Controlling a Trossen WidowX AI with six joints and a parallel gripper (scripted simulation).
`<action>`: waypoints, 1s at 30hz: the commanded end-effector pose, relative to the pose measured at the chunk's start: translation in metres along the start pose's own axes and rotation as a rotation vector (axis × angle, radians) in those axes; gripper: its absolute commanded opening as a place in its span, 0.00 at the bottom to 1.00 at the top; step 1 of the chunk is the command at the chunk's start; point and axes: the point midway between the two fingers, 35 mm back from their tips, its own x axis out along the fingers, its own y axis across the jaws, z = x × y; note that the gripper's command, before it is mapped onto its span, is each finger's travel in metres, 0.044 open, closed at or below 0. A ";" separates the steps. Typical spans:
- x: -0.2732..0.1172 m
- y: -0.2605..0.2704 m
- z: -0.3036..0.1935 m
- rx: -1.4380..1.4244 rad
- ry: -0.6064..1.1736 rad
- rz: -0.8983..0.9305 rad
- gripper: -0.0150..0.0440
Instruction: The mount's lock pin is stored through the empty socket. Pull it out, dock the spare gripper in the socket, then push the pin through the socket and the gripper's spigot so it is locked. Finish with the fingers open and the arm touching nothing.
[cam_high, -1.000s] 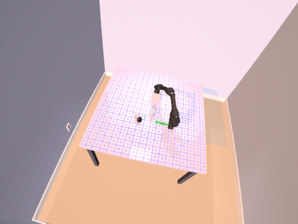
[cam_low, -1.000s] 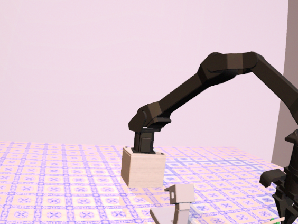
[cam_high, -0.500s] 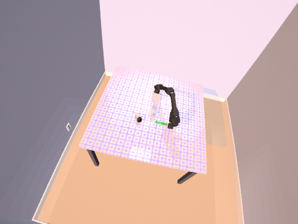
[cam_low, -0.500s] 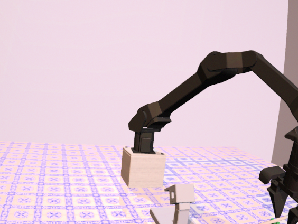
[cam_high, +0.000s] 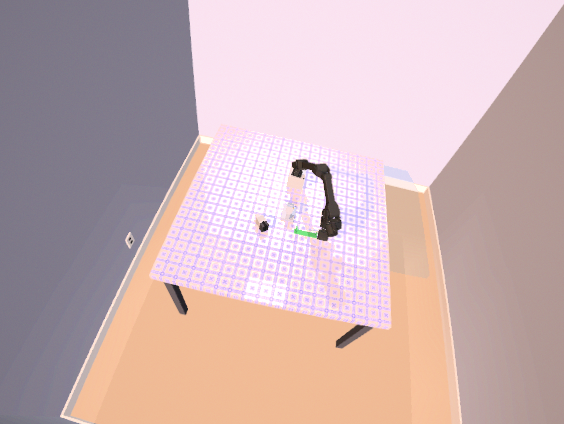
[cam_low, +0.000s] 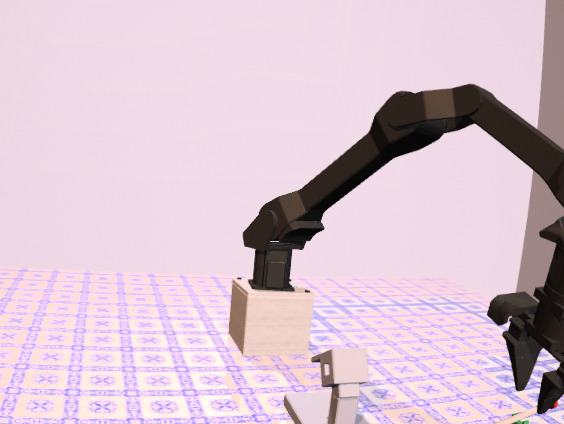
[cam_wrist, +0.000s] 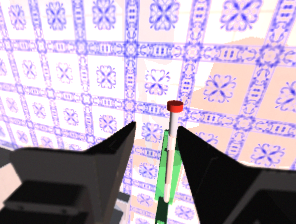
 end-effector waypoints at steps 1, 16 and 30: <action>-0.011 0.002 0.001 -0.001 -0.001 -0.002 0.59; -0.032 0.017 -0.002 0.014 0.020 0.041 0.59; -0.056 0.013 -0.019 -0.060 -0.052 -0.021 0.64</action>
